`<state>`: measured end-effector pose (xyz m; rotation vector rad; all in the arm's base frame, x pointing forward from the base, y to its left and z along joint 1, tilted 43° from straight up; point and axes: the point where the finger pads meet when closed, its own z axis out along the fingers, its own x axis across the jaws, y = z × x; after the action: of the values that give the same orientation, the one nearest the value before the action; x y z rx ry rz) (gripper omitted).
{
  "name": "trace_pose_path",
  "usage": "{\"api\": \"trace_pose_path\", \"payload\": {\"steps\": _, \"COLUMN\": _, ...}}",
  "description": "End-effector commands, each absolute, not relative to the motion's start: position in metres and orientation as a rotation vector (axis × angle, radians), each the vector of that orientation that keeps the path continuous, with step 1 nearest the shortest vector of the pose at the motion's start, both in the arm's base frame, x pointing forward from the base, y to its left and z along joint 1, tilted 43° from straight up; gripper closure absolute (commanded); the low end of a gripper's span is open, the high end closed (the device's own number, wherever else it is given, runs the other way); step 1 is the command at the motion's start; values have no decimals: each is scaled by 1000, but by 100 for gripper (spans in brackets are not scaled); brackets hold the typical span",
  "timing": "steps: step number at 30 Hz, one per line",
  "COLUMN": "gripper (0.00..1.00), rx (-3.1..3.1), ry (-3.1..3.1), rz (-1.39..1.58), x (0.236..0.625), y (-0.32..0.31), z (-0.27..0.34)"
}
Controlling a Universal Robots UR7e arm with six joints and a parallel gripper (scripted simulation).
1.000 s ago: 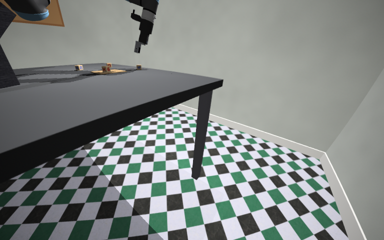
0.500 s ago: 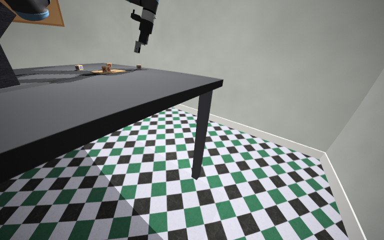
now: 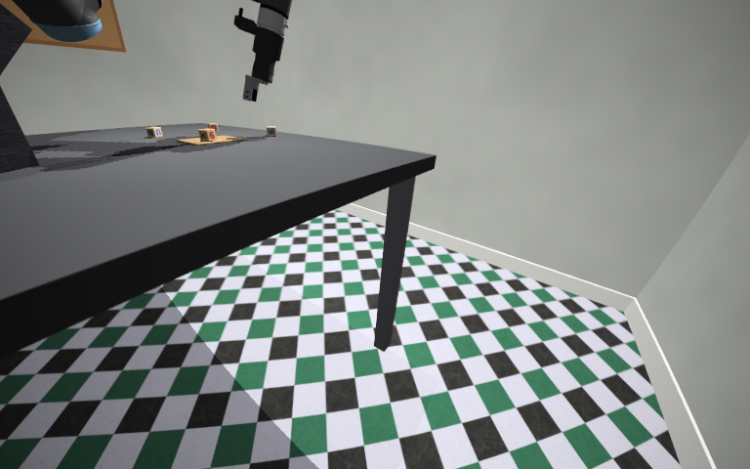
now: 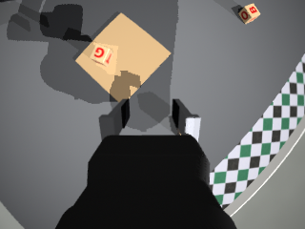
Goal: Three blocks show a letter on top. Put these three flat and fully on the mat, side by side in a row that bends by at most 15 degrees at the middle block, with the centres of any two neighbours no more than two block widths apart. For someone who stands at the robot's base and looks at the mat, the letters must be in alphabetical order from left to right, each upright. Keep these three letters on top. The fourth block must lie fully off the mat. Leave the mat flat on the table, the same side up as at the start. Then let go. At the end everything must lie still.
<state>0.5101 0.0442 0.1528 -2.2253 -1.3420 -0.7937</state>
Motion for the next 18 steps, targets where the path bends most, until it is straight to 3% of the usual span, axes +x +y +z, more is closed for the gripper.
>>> {"api": "trace_pose_path", "payload": {"steps": 1, "gripper": 0, "rx": -2226, "ry": -1341, "rz": -793, "x": 463, "y": 37, "z": 120}}
{"api": "trace_pose_path", "payload": {"steps": 11, "gripper": 0, "rx": -2221, "ry": -1339, "rz": -797, "x": 406, "y": 41, "z": 82}}
{"api": "trace_pose_path", "payload": {"steps": 18, "gripper": 0, "rx": -2219, "ry": -1339, "rz": -799, "x": 395, "y": 43, "z": 75}}
